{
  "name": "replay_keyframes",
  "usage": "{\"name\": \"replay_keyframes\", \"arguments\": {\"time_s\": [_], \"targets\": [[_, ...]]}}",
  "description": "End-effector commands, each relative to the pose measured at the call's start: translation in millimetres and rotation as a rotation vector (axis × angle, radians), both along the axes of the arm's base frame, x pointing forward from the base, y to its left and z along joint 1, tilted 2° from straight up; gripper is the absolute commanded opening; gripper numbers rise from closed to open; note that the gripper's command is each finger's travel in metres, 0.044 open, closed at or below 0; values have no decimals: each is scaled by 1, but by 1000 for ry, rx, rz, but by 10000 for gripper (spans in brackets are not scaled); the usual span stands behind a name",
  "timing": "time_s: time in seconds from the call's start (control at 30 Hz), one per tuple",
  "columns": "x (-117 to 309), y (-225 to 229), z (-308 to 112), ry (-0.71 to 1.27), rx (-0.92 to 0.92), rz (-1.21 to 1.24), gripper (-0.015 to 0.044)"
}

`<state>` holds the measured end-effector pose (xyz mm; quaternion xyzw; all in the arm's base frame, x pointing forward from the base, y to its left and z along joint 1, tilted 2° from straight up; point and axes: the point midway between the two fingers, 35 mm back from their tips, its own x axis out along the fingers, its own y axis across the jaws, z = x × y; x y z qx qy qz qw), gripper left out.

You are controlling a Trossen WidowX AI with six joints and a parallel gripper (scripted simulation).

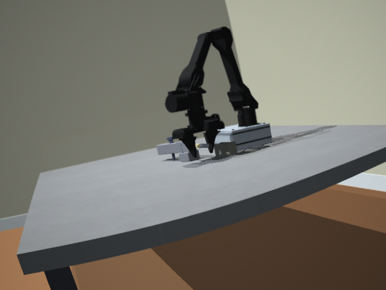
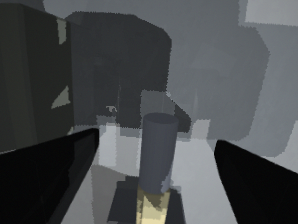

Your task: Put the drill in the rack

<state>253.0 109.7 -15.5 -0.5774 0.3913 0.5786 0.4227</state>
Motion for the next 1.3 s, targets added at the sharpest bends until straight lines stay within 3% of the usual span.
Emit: {"name": "replay_keyframes", "arguments": {"time_s": [0.0, 0.27, 0.5, 1.27], "targets": [[0, 0, 0, 0, 0, 0, 256], [0, 0, 0, 0, 0, 0, 46], [0, 0, 0, 0, 0, 0, 0], [-5, 12, 2, 5, 2, 4, 0]]}}
